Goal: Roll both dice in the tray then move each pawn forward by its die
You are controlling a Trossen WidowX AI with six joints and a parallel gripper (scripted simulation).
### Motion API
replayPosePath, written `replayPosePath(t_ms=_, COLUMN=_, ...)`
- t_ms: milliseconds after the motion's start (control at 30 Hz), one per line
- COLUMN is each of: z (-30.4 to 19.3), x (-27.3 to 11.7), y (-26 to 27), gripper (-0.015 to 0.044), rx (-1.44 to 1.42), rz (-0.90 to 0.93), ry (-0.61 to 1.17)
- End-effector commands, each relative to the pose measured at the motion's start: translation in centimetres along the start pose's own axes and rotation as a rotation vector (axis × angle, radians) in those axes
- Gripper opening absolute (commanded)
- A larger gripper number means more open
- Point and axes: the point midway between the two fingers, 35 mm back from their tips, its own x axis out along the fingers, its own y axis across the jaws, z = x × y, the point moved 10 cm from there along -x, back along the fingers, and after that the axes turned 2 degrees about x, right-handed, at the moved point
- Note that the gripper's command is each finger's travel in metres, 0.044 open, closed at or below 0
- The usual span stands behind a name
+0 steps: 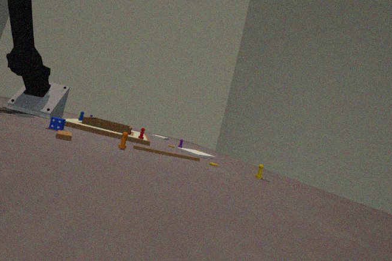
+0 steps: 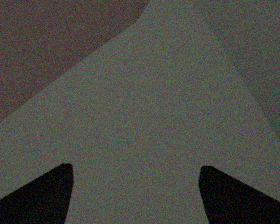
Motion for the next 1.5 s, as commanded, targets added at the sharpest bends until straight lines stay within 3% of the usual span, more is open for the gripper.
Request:
replayPosePath(t_ms=0, z=0.8, x=-1.8, y=-1.0, gripper=0.0275, rx=0.037, rz=-0.008, ry=-0.106)
replayPosePath(t_ms=800, z=4.7, x=-16.6, y=-4.7, gripper=0.0275, rx=0.278, rz=0.056, ry=-0.758)
replayPosePath(t_ms=1133, z=5.7, x=-25.5, y=-4.6, gripper=0.0275, rx=0.399, rz=0.206, ry=-1.07)
replayPosePath(t_ms=1467, z=4.8, x=-35.9, y=-3.1, gripper=0.0275, rx=0.492, rz=0.492, ry=-1.359)
